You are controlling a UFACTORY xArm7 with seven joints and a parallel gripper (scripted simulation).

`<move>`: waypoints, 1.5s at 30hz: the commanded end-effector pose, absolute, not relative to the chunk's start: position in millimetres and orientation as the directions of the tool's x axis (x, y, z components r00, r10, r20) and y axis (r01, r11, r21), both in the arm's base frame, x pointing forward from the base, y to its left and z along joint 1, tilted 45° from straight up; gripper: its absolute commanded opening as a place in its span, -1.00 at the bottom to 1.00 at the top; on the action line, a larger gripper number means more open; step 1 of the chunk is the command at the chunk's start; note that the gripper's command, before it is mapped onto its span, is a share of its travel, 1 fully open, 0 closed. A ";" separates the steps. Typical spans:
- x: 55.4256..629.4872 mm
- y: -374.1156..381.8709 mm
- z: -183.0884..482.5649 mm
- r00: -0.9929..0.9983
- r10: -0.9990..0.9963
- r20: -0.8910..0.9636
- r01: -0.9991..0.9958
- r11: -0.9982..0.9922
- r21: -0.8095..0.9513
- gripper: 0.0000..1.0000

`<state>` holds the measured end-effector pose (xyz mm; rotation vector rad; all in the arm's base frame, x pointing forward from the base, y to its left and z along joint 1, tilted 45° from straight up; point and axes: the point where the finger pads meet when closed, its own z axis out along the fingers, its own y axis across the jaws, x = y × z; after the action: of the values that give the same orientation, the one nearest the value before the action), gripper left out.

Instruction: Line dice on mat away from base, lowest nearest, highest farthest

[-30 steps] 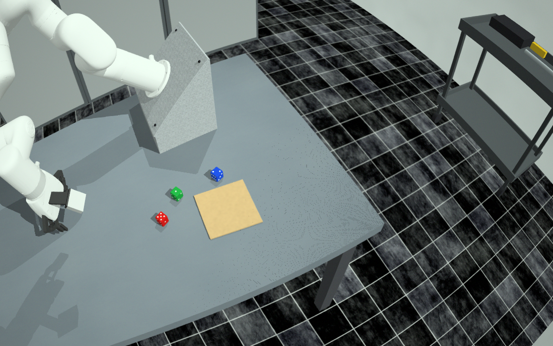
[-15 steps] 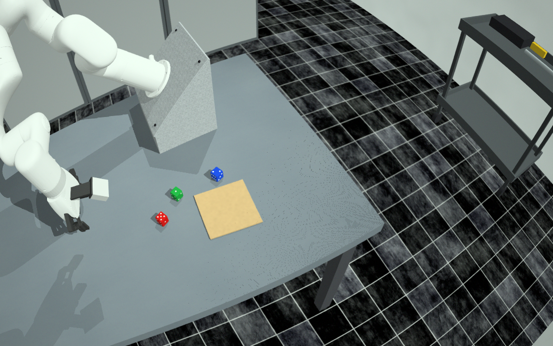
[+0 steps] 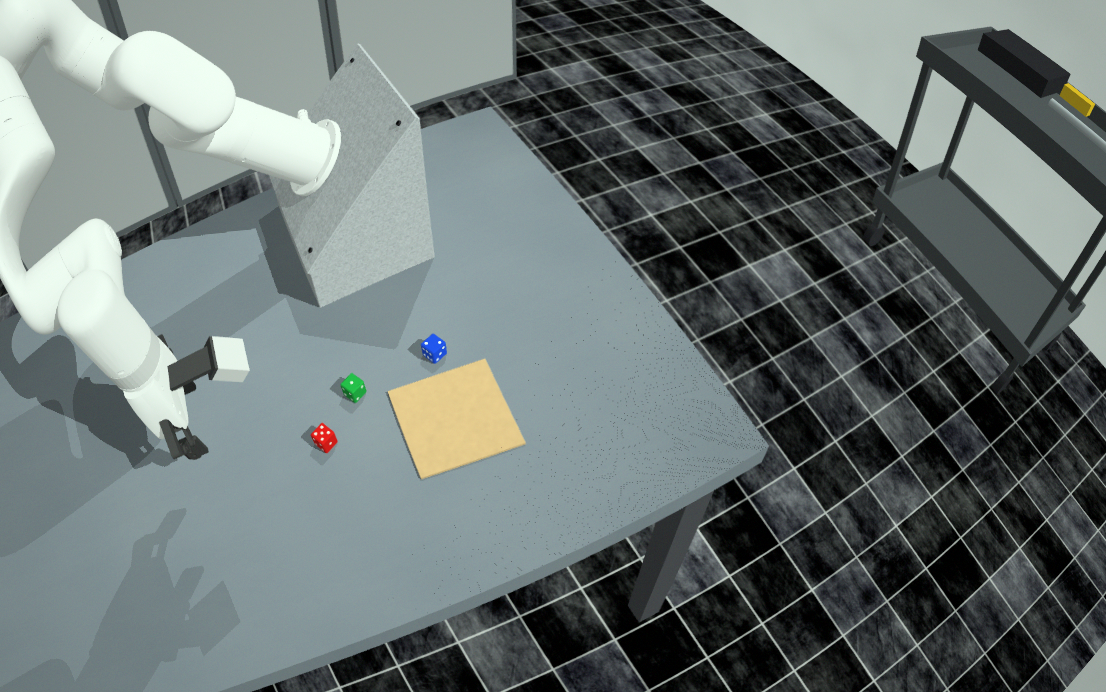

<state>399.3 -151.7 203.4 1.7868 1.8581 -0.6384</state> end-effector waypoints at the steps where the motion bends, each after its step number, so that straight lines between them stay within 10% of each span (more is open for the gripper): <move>1: 400.7 -150.1 204.2 -0.035 0.774 -0.633 0.999 0.043 -0.002 1.00; 7: 404.6 -97.5 163.1 -0.334 0.701 -0.631 0.941 0.284 -0.183 1.00; 45: 388.7 -12.8 98.2 -0.750 0.401 -0.526 0.649 0.601 -0.466 1.00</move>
<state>393.2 -30.0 109.4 0.9715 2.4131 -0.9051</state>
